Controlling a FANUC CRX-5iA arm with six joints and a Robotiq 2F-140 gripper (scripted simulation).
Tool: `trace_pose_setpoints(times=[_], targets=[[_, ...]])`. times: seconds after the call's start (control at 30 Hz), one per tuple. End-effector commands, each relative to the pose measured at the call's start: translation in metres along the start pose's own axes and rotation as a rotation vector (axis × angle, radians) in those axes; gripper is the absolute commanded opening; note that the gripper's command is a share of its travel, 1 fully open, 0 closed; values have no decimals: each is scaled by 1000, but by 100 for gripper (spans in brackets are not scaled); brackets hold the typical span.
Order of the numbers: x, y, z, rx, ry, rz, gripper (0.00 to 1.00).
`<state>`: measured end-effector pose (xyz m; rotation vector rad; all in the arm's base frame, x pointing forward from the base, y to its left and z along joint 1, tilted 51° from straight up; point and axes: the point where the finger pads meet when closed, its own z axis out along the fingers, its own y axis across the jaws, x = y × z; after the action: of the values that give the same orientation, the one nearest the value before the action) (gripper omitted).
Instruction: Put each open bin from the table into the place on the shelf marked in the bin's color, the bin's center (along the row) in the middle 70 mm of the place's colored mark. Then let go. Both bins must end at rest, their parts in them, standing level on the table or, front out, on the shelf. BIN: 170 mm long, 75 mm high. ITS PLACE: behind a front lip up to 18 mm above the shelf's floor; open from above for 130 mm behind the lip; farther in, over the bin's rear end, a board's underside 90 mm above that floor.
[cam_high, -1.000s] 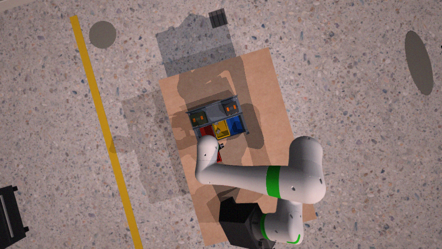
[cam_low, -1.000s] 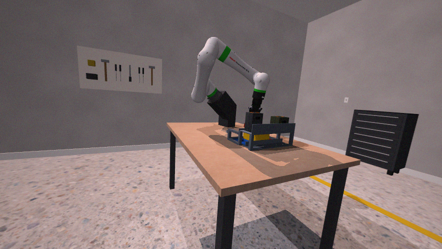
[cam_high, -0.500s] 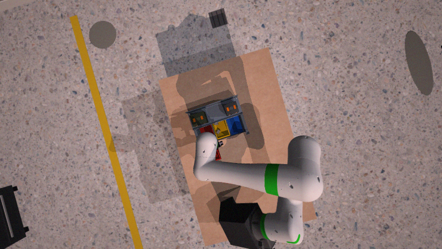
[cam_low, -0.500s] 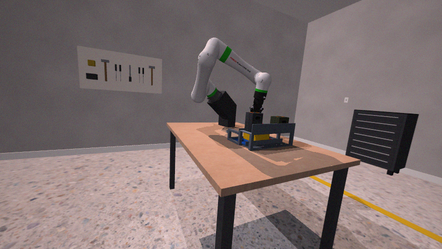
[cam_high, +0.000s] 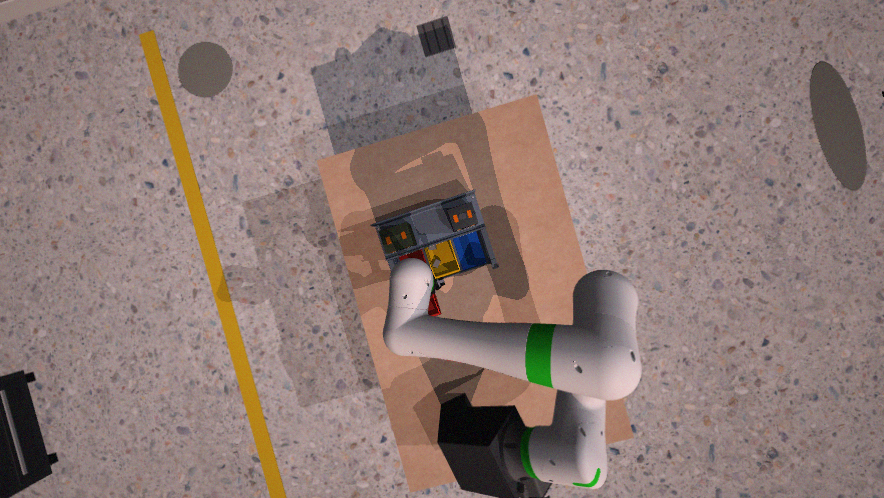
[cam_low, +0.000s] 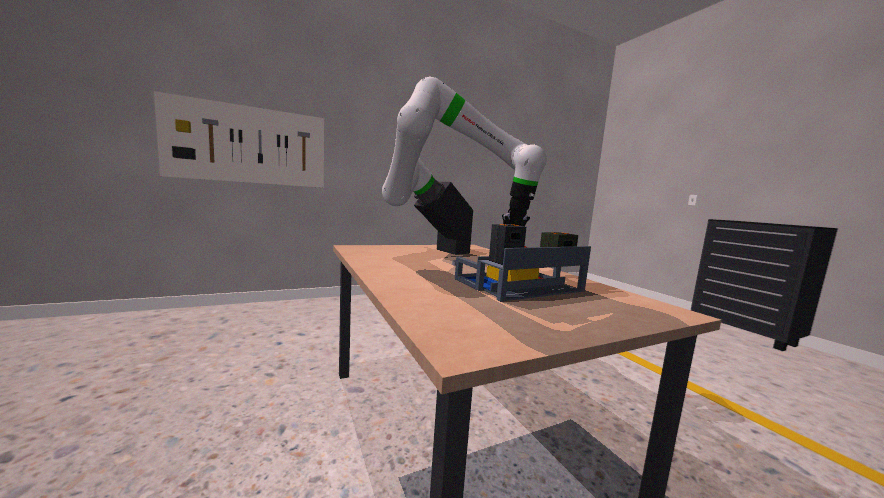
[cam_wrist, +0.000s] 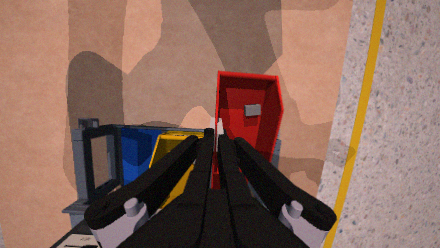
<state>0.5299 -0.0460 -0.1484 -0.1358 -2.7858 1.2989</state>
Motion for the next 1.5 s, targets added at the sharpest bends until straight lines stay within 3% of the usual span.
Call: trace_pose_setpoints(times=[0.0, 1.47], targets=[[-5, 0, -1, 0, 0, 0, 0], [-28, 0, -6, 0, 0, 0, 0]])
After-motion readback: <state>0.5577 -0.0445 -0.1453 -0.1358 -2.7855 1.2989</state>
